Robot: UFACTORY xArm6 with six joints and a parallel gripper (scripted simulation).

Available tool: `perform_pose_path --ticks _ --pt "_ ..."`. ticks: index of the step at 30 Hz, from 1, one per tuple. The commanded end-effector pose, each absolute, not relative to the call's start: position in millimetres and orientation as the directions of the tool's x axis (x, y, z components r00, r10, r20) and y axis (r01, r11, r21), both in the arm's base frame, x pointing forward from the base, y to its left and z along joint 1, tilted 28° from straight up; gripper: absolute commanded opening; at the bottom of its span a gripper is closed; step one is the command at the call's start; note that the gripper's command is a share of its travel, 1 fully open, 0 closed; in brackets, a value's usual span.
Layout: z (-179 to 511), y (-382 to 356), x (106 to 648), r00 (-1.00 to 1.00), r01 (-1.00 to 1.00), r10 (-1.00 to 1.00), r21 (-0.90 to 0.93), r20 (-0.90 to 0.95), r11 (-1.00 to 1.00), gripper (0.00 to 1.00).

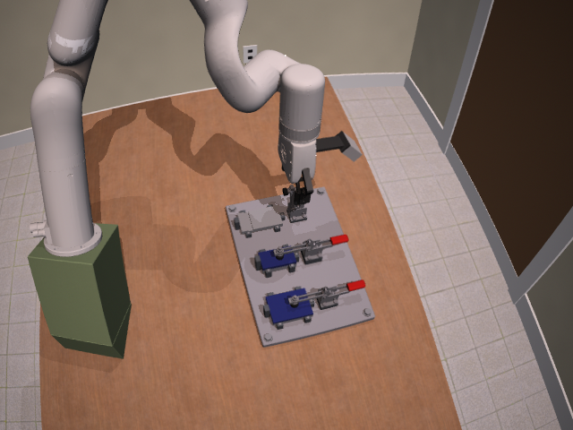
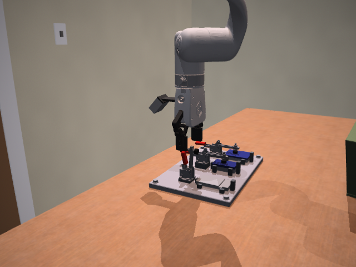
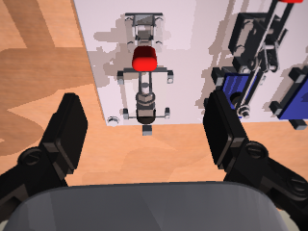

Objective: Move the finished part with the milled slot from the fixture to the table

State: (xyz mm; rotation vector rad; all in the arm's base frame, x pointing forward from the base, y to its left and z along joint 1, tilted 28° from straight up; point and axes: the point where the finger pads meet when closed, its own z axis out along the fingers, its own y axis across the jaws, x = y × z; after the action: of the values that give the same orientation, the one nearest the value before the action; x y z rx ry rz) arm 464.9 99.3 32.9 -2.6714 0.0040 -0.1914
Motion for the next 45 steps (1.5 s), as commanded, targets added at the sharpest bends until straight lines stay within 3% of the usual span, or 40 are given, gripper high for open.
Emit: perform_pose_path --ticks 1,23,45 --pt "33 99 454 0.990 0.030 -0.036 -0.446 0.138 -0.895 1.00" --pt "24 101 394 0.990 0.030 -0.036 -0.446 0.138 -0.894 1.00" --pt "15 106 391 0.990 0.030 -0.036 -0.446 0.138 -0.894 1.00"
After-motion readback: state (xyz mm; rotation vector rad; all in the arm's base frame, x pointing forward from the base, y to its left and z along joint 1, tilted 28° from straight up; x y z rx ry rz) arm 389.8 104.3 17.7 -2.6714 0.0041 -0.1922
